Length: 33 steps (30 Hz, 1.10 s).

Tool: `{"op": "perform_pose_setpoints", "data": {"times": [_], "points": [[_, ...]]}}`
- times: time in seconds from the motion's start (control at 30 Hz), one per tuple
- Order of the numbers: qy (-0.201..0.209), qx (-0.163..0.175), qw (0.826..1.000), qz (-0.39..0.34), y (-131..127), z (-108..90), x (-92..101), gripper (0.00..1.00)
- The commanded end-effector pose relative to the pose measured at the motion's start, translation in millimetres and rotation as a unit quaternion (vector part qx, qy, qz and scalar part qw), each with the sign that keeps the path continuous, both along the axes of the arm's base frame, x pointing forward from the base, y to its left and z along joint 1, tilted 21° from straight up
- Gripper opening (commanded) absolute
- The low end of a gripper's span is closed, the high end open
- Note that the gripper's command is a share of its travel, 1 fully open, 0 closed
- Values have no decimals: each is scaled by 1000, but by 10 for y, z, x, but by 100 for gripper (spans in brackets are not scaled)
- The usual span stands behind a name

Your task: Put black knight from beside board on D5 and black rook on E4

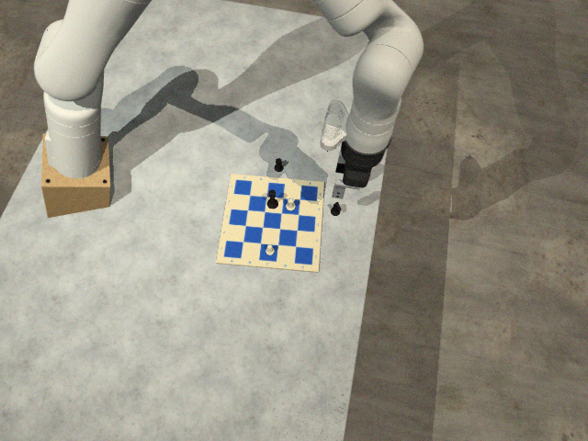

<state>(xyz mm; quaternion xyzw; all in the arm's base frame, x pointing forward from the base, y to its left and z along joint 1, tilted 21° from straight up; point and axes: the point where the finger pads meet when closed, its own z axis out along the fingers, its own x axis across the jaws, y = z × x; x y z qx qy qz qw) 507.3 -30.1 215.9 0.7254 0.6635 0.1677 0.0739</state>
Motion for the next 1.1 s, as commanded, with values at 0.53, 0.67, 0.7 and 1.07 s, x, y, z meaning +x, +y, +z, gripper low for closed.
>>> {"op": "perform_pose_setpoints", "data": {"times": [0.53,0.67,0.7,1.07], "points": [[36,99,952,-288,3,-169,93,100],[40,113,937,-328,-4,-186,114,100],[41,116,934,-336,-6,-189,119,100],[44,127,920,-368,-14,-201,137,100]]}}
